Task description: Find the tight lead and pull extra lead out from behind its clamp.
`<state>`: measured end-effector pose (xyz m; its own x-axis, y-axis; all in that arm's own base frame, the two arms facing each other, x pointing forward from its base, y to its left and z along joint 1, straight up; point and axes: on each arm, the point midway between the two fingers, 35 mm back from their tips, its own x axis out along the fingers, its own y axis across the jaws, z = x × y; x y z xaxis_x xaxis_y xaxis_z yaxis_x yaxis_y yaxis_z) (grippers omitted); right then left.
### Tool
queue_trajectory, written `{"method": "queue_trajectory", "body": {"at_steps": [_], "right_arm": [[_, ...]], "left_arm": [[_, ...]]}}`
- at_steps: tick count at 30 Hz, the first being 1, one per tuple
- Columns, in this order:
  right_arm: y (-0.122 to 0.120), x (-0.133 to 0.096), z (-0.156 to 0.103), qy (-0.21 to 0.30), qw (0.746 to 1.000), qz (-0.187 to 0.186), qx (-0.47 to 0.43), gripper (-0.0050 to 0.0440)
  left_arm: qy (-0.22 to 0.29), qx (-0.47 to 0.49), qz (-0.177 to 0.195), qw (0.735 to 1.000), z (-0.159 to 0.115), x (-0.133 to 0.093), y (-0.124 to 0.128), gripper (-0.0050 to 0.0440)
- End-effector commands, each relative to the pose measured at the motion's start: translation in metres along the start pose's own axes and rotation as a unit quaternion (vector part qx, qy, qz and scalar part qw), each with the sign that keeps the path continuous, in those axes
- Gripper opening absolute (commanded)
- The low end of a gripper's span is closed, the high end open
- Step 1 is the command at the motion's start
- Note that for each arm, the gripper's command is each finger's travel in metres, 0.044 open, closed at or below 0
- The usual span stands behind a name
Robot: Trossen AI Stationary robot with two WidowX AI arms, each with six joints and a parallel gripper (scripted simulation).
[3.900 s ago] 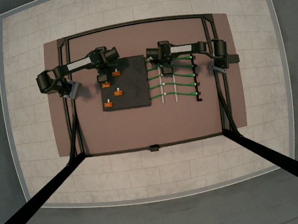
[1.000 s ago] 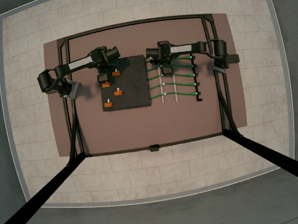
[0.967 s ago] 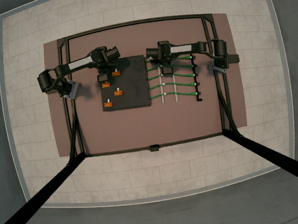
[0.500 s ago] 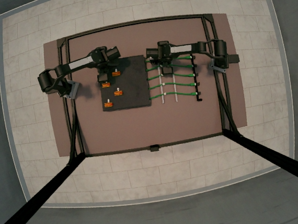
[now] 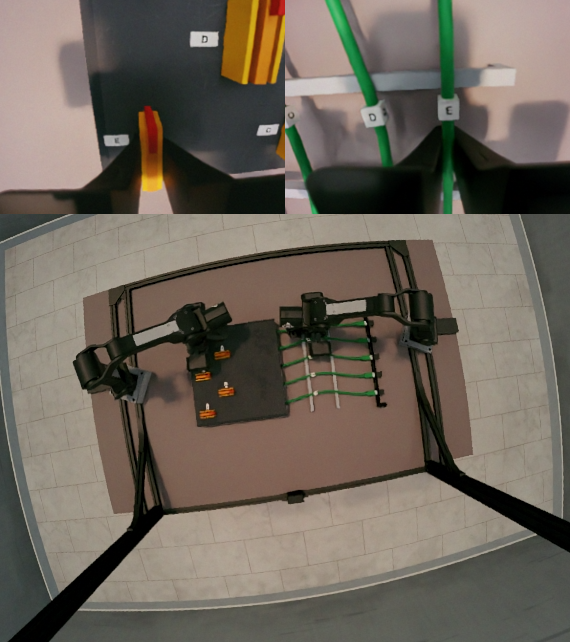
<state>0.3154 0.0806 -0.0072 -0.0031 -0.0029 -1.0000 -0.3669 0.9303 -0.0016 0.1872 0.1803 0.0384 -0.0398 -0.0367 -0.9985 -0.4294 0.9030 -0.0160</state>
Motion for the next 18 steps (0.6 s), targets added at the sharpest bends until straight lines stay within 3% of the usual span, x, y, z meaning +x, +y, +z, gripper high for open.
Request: {"method": "queue_trajectory", "body": {"at_steps": [1, 3, 4, 18], "right_arm": [[-0.001, -0.006, 0.004, -0.011, 1.000, -0.001, 0.000, -0.0050], [-0.001, -0.006, 0.004, -0.011, 1.000, -0.001, 0.000, -0.0050], [-0.001, -0.006, 0.004, -0.011, 1.000, -0.001, 0.000, -0.0050], [-0.001, -0.006, 0.004, -0.011, 1.000, -0.001, 0.000, -0.0050]], "left_arm": [[-0.020, 0.000, 0.006, 1.000, 0.003, -0.027, 0.001, -0.0050], [-0.020, 0.000, 0.006, 1.000, 0.003, -0.027, 0.001, -0.0050], [-0.013, 0.000, 0.005, 1.000, 0.004, -0.009, 0.001, -0.0050], [-0.013, 0.000, 0.005, 1.000, 0.003, -0.028, 0.001, -0.0050]]}}
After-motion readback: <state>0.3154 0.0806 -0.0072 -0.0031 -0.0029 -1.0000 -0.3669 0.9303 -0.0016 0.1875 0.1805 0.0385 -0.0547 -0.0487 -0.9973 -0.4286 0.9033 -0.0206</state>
